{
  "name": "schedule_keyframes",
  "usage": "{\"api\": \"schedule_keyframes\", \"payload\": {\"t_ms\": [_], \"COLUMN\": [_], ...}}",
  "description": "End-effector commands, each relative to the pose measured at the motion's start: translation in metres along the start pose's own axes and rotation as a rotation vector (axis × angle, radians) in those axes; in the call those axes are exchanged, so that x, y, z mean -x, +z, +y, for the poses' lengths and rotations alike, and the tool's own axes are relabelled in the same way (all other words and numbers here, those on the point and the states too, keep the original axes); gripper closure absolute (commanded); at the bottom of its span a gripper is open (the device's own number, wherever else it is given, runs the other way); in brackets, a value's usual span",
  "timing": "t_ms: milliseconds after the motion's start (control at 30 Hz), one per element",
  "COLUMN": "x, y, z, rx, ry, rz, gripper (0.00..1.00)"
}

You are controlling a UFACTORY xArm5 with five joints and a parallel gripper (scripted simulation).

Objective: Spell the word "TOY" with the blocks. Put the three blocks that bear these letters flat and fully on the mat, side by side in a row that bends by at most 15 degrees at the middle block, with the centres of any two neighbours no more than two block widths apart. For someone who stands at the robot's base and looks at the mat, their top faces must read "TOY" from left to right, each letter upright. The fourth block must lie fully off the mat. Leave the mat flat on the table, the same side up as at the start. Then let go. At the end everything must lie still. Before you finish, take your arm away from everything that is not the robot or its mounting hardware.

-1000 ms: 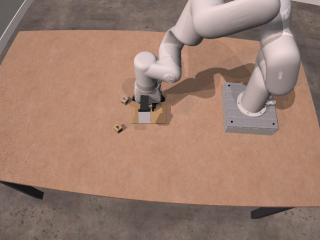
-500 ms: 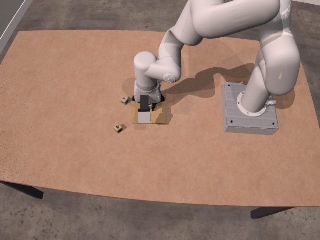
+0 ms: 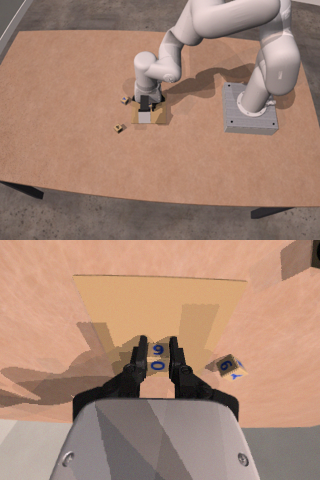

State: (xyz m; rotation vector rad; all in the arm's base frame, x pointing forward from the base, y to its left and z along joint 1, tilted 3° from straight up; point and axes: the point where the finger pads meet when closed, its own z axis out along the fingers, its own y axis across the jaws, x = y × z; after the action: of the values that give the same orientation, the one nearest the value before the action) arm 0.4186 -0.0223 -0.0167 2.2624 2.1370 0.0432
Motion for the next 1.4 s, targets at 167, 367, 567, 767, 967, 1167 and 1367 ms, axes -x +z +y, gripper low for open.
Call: {"api": "schedule_keyframes", "payload": {"t_ms": [167, 367, 567, 767, 967, 1167, 1367], "x": [0.000, 0.000, 0.000, 0.000, 0.000, 0.000, 0.000], "y": [-0.001, -0.001, -0.001, -0.001, -0.001, -0.008, -0.023], "z": [0.001, 0.001, 0.001, 0.001, 0.001, 0.001, 0.001], "rx": [0.003, 0.003, 0.003, 0.003, 0.003, 0.003, 0.003], "ry": [0.000, 0.000, 0.000, 0.000, 0.000, 0.000, 0.000], "rz": [0.000, 0.000, 0.000, 0.000, 0.000, 0.000, 0.000], "gripper": [0.79, 0.70, 0.62, 0.58, 0.58, 0.58, 0.58]}}
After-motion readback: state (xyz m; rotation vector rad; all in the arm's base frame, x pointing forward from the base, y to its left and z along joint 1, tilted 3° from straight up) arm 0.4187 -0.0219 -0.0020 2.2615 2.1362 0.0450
